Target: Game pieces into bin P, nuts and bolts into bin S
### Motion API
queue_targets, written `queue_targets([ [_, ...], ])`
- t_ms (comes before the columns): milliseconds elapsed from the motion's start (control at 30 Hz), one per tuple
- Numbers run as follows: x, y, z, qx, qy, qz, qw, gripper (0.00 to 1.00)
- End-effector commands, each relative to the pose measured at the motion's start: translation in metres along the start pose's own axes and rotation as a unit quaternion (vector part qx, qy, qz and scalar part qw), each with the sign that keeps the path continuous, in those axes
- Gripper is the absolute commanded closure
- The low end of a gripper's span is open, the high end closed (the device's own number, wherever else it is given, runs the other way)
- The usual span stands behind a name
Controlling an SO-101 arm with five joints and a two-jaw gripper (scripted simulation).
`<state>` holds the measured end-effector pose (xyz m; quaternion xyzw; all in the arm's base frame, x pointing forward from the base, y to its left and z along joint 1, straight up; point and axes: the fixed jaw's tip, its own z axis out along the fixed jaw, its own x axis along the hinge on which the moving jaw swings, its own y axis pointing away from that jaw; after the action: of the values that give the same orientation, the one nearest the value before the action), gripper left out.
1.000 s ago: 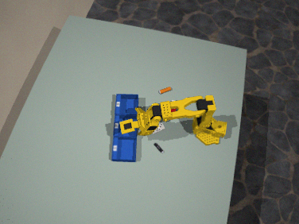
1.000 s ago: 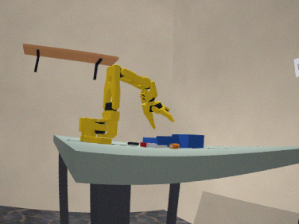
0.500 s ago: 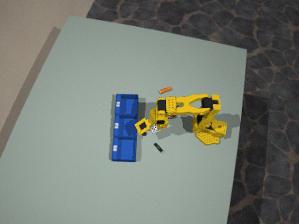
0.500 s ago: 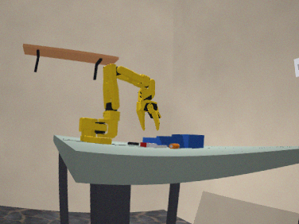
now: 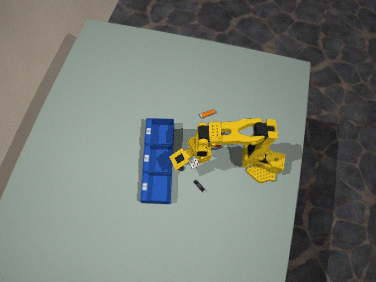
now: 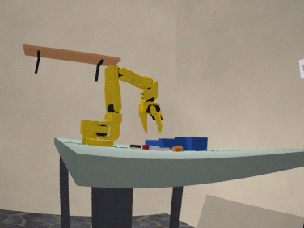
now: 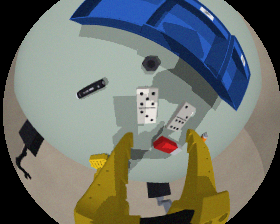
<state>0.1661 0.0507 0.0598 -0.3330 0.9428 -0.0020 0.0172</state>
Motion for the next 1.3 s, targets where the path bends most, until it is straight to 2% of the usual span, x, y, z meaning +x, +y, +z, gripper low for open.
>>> queue_targets([
  [0,0.005,-0.002,-0.003,-0.002,0.003,-0.002,1.0,0.71],
  [767,0.004,-0.002,-0.002,-0.002,0.003,-0.002,1.0,0.71],
  [1100,0.003,-0.003,0.007,-0.002,0.003,-0.002,1.0,0.71],
  [1267,0.003,-0.003,0.017,-0.002,0.003,-0.002,1.0,0.71],
])
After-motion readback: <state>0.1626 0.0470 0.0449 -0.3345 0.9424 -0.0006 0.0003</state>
